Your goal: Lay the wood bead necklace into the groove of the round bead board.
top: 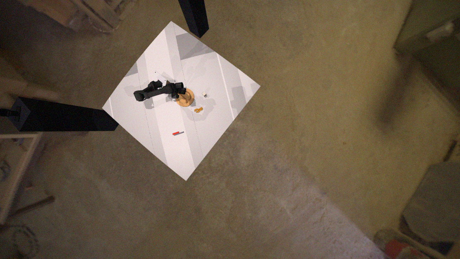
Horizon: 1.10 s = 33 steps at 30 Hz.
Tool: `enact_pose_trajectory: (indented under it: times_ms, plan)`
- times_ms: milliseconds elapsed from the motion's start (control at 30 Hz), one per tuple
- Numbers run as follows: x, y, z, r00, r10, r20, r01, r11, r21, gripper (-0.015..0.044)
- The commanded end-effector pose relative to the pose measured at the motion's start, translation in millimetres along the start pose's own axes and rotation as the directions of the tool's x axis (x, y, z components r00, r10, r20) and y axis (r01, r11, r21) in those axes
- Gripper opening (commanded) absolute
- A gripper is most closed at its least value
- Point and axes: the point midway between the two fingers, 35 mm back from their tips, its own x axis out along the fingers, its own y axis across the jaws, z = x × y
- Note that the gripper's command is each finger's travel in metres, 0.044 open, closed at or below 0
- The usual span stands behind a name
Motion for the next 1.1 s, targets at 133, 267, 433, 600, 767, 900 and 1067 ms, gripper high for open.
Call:
enact_pose_trajectory:
  times_ms: [133, 267, 433, 600, 767, 900, 1067]
  plan:
    - [4, 0, 0, 1.0, -0.002, -0.002, 0.002, 1.0, 0.001, 0.012]
    - [10, 0, 0, 1.0, -0.003, -0.002, 0.003, 1.0, 0.001, 0.012]
    - [18, -1, 0, 1.0, -0.005, 0.0, 0.005, 1.0, 0.0, 0.012]
    - [27, -2, 1, 1.0, -0.008, 0.001, 0.008, 1.0, 0.0, 0.012]
    - [34, -3, 1, 1.0, -0.01, 0.003, 0.01, 1.0, 0.0, 0.012]
    - [32, -2, 0, 1.0, -0.009, -0.003, 0.009, 1.0, 0.002, 0.0067]
    - [32, -2, 0, 1.0, -0.009, -0.003, 0.009, 1.0, 0.002, 0.0]
